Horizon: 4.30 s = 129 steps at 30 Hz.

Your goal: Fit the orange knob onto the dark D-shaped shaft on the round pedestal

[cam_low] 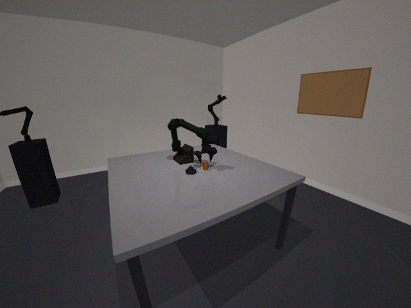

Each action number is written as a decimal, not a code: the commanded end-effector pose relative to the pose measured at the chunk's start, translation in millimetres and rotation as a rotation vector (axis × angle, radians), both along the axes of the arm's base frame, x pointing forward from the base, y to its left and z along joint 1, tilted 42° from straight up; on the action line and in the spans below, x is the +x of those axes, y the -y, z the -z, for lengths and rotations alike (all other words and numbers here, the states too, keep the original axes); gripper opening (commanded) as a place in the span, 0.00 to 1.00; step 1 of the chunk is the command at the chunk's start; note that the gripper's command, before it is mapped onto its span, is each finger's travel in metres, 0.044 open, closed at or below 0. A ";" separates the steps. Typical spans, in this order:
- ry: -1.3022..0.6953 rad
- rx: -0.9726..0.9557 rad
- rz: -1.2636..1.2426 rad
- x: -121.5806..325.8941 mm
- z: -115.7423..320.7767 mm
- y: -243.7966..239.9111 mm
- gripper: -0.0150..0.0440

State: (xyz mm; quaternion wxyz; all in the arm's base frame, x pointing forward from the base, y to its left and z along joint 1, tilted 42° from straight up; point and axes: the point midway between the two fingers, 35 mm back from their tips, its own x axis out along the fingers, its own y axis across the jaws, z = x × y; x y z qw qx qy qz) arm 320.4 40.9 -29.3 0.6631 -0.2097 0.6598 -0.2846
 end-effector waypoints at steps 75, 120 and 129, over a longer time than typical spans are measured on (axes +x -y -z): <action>-0.011 -0.003 -0.008 2.6 -62.0 -60.1 0.25; -0.011 -0.007 -0.009 -7.2 -107.5 65.3 0.25; -0.012 -0.013 -0.007 -12.0 -109.5 80.4 0.25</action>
